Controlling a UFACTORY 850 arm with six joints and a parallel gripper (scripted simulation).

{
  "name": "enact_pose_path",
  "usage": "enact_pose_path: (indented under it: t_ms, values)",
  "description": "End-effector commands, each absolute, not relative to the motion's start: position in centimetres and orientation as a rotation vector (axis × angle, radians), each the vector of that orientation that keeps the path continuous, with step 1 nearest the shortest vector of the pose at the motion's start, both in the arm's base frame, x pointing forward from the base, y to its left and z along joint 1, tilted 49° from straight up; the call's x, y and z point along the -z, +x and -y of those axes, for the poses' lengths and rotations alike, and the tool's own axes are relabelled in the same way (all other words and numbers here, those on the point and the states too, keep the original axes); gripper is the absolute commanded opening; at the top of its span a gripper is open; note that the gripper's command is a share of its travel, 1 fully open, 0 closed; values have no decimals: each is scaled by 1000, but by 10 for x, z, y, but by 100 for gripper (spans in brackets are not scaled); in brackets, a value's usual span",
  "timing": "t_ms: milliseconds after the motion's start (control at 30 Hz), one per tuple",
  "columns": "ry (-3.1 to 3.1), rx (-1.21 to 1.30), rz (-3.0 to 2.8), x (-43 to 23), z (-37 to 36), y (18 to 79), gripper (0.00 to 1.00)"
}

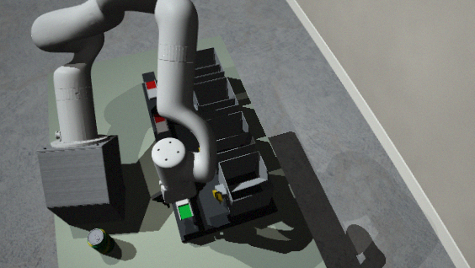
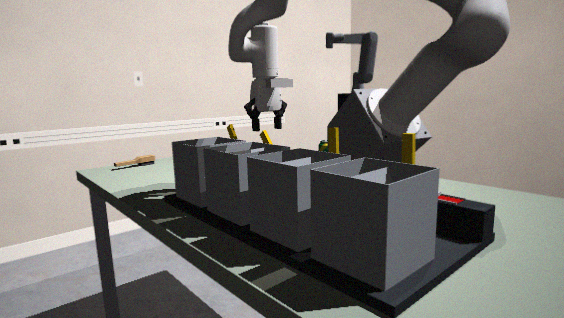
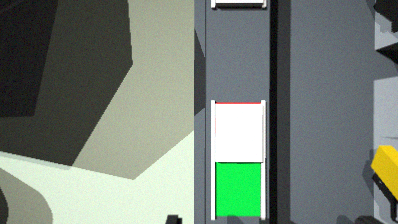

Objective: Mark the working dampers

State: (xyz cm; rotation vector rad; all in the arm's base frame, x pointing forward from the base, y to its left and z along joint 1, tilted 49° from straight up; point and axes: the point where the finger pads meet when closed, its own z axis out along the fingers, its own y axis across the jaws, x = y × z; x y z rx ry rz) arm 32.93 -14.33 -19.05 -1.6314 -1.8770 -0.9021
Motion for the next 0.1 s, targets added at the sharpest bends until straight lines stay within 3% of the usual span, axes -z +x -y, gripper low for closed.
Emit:
enact_pose_path:
  t_ms: [0, 67]
  values:
    - [-1633, 902, 1879, 190, 144, 330, 100]
    - [-1633, 902, 1879, 190, 144, 330, 100]
